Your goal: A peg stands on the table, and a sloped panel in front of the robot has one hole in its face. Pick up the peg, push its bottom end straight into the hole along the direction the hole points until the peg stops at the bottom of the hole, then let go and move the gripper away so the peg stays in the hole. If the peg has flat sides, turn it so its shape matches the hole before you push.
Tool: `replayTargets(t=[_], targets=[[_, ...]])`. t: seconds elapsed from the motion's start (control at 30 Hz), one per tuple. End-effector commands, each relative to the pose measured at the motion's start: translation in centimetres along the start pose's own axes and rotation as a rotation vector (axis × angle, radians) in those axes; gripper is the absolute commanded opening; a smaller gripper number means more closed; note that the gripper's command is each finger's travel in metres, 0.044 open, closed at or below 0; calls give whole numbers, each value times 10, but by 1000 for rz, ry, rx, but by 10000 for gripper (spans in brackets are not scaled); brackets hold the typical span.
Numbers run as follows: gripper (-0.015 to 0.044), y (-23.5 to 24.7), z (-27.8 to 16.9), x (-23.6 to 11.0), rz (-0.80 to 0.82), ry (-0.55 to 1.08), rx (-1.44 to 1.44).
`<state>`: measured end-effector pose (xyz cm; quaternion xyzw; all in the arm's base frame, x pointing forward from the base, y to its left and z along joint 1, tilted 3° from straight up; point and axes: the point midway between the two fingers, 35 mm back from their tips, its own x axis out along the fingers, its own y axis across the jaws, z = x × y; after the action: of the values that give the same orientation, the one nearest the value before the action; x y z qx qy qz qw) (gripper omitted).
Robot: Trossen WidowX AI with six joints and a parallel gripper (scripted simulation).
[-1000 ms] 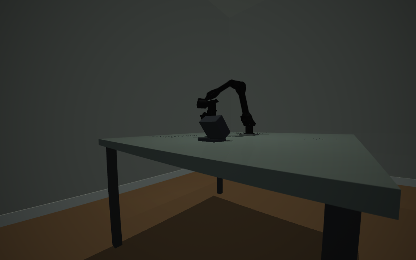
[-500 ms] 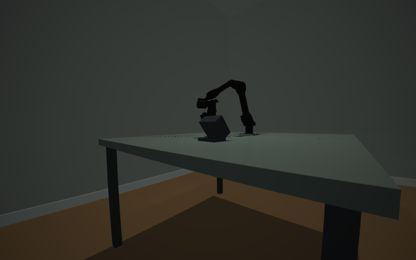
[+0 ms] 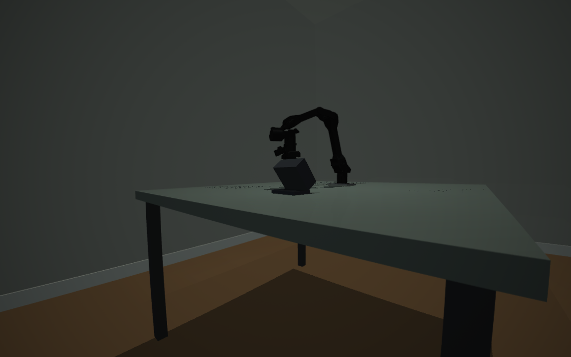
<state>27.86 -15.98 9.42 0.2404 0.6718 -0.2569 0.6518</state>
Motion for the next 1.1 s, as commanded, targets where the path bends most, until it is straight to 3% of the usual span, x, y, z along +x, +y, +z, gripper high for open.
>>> replayTargets(t=[0.0,0.3,1.07], targets=[[0,0,1,-14,4,-6,-2],[0,-1,0,-41,5,-5,-4],[0,26,-1,-41,-7,-130,-90]])
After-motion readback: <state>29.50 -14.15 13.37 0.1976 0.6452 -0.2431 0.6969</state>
